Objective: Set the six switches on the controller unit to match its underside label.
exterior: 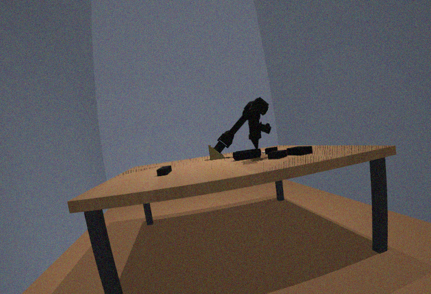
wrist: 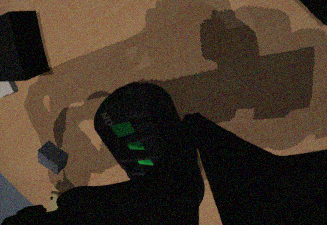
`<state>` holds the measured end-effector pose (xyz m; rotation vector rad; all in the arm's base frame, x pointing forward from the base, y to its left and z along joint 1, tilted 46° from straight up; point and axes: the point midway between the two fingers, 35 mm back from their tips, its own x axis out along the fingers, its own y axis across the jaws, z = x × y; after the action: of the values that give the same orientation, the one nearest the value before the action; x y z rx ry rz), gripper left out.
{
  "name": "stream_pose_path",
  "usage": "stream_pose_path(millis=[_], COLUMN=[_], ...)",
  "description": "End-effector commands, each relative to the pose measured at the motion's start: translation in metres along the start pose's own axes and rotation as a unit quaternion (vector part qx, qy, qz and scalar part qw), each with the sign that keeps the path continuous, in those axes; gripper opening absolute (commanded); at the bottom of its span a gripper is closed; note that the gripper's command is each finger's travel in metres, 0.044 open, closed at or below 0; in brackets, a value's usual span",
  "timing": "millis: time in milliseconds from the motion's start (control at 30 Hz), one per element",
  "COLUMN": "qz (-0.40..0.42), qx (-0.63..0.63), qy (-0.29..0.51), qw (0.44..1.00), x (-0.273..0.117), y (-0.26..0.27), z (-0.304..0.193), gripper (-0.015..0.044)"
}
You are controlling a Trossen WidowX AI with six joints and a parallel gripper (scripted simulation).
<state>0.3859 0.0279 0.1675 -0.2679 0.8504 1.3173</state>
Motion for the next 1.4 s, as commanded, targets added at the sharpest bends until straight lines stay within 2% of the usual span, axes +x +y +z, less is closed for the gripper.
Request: stream_pose_path(millis=[0,700,1367], qz=[0.013,0.052,0.056], qx=[0.000,0.000,-0.047], qy=[0.002,0.010,0.012], qw=[1.000,0.999,0.997], x=[0.010,0.043,0.045], y=[-0.003,-0.011,-0.005], z=[0.000,0.002,0.001], gripper=[0.0000,0.0000,0.0000])
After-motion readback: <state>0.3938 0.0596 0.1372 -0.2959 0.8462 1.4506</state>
